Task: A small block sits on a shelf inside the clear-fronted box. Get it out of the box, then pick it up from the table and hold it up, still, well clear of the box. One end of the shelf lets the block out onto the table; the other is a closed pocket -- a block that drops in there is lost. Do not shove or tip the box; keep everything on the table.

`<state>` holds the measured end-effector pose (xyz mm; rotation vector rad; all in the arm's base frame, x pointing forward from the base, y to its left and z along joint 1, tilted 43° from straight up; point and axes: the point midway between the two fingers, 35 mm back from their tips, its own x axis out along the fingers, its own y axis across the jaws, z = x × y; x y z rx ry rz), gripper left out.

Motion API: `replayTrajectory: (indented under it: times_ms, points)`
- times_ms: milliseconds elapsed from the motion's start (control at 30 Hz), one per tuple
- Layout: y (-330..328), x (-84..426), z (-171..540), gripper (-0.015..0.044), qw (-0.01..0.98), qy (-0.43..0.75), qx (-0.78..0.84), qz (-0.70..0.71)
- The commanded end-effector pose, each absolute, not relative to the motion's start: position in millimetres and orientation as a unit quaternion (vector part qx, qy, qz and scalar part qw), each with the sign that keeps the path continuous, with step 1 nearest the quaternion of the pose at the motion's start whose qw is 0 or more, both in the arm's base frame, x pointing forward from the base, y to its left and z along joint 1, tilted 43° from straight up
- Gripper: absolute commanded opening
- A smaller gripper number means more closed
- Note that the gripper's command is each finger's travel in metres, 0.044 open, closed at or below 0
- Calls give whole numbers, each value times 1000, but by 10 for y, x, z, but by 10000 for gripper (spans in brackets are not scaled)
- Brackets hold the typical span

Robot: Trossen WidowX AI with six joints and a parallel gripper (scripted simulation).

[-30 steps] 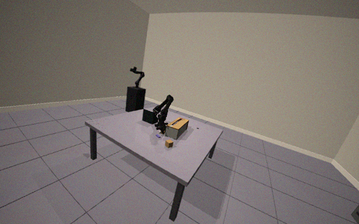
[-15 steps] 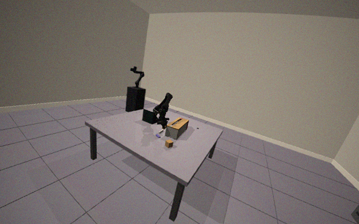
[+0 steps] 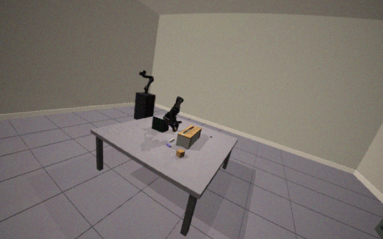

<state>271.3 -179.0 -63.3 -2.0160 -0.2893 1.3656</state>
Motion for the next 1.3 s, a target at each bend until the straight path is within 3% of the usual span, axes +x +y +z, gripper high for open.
replayTrajectory:
  times_ms: [0, 567, 1267]
  points:
    - [-1814, 2613, -530, 0, 356, -82, -765, 531]
    - [-1852, 2174, -85, 0, 429, 56, -723, 539]
    - [-1852, 2170, -81, 0, 429, 57, -722, 539]
